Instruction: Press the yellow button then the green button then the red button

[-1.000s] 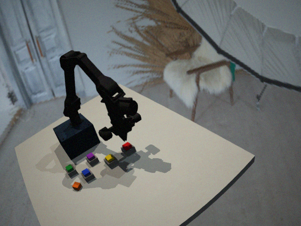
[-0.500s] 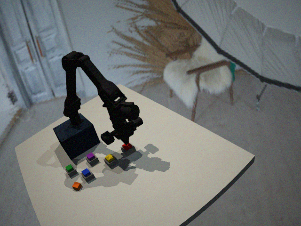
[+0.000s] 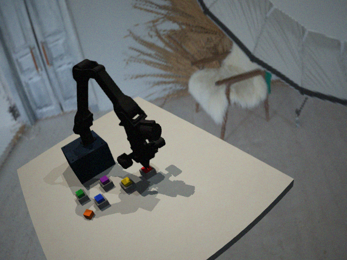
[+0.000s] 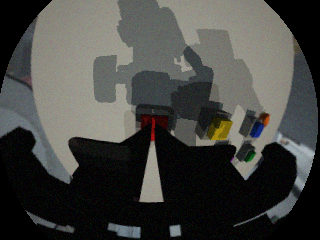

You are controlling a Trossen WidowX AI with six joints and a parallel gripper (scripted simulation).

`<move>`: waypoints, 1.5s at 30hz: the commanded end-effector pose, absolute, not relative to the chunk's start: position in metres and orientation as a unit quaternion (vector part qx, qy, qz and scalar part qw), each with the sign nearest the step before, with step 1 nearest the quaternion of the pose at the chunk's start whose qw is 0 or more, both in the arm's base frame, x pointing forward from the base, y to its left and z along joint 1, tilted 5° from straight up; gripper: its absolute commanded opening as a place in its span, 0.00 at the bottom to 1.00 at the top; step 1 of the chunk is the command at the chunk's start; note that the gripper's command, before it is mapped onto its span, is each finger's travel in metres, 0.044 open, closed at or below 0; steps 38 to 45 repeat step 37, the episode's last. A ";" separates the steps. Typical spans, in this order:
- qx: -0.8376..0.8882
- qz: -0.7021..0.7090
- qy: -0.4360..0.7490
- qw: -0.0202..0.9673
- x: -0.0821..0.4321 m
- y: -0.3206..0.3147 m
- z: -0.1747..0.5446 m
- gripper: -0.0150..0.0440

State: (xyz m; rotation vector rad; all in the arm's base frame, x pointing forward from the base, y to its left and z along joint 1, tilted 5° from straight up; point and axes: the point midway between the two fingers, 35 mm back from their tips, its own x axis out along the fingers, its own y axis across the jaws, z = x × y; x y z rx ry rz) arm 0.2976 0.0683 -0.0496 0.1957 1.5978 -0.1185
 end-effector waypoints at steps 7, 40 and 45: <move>0.089 -0.054 0.719 0.688 0.295 0.068 -0.052 0.29; 0.092 -0.051 0.719 0.687 0.282 0.147 0.049 0.87; 0.092 -0.051 0.719 0.687 0.282 0.147 0.049 0.87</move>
